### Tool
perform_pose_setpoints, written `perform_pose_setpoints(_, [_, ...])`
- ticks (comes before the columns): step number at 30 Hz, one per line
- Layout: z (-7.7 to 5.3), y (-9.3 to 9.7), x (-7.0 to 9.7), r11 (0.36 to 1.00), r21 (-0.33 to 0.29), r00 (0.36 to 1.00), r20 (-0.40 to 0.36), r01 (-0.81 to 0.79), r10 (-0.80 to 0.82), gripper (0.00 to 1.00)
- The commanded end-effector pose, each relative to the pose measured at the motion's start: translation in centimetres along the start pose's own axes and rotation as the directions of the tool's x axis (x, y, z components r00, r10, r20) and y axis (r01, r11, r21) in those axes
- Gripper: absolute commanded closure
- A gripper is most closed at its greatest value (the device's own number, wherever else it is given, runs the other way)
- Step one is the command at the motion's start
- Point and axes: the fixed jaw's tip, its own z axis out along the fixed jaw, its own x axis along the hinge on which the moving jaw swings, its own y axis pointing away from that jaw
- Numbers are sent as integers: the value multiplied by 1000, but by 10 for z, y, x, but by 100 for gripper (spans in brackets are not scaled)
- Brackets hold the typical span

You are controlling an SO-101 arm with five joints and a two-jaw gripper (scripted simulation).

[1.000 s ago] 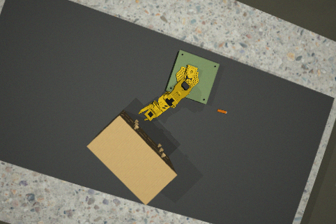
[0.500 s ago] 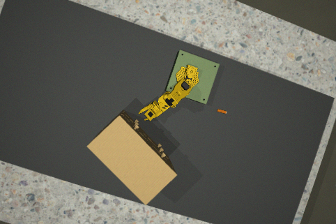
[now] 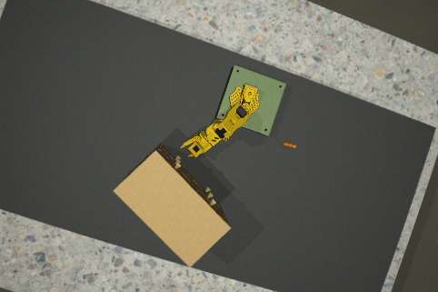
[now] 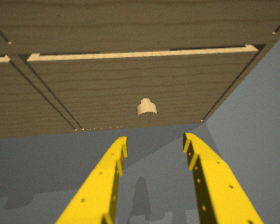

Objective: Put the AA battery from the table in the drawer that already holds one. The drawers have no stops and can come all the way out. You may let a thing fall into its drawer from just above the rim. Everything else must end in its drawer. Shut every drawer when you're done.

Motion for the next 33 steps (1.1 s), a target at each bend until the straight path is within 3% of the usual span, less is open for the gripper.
perform_pose_setpoints(1, [0, 0, 1, 1000, 1, 1000, 5, -8, 8, 79])
perform_pose_setpoints(14, [0, 0, 1, 1000, 1, 1000, 5, -8, 8, 79])
perform_pose_setpoints(19, [17, 1, 3, 1000, -2, 1000, 5, -6, 6, 79])
perform_pose_setpoints(31, [17, 1, 3, 1000, -2, 1000, 5, -6, 6, 79])
perform_pose_setpoints(33, [24, 1, 4, 1000, -3, 1000, 5, -6, 6, 79])
